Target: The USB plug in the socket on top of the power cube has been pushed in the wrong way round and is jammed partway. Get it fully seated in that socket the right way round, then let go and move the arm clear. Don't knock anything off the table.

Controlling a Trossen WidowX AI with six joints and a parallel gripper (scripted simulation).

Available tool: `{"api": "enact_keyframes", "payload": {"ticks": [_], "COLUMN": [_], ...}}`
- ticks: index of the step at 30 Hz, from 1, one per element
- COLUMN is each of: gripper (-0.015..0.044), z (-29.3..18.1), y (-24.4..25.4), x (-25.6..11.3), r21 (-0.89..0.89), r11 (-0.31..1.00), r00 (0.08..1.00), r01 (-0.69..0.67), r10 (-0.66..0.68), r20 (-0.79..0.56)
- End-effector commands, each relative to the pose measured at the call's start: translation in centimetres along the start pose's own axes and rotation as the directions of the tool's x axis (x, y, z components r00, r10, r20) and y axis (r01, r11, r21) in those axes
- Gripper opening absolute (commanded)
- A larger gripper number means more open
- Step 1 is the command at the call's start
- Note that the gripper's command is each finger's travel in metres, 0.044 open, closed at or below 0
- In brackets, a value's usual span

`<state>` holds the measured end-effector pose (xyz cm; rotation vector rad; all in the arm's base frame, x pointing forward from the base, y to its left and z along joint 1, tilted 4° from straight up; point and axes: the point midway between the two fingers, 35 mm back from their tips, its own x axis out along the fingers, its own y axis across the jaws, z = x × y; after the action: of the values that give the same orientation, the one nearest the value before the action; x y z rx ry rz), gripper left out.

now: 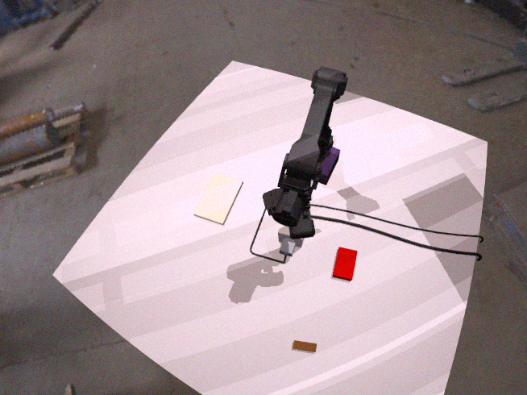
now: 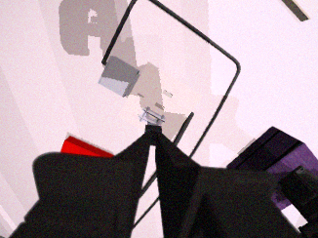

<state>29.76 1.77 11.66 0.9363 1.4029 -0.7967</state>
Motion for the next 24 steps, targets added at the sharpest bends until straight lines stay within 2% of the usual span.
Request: {"api": "enact_keyframes", "payload": {"ticks": [1, 12, 24], "gripper": [0.0000, 0.0000, 0.0000], "z": [0.00, 0.00, 0.00], "y": [-0.01, -0.01, -0.01], "x": [0.04, 0.04, 0.03], "r21": [-0.110, -0.388, -0.653], "r11": [0.994, 0.922, 0.757], "r00": [1.000, 1.000, 1.000], "r01": [0.001, 0.000, 0.000], "r10": [-0.001, -0.001, -0.001], "r20": [0.000, 0.000, 0.000]}}
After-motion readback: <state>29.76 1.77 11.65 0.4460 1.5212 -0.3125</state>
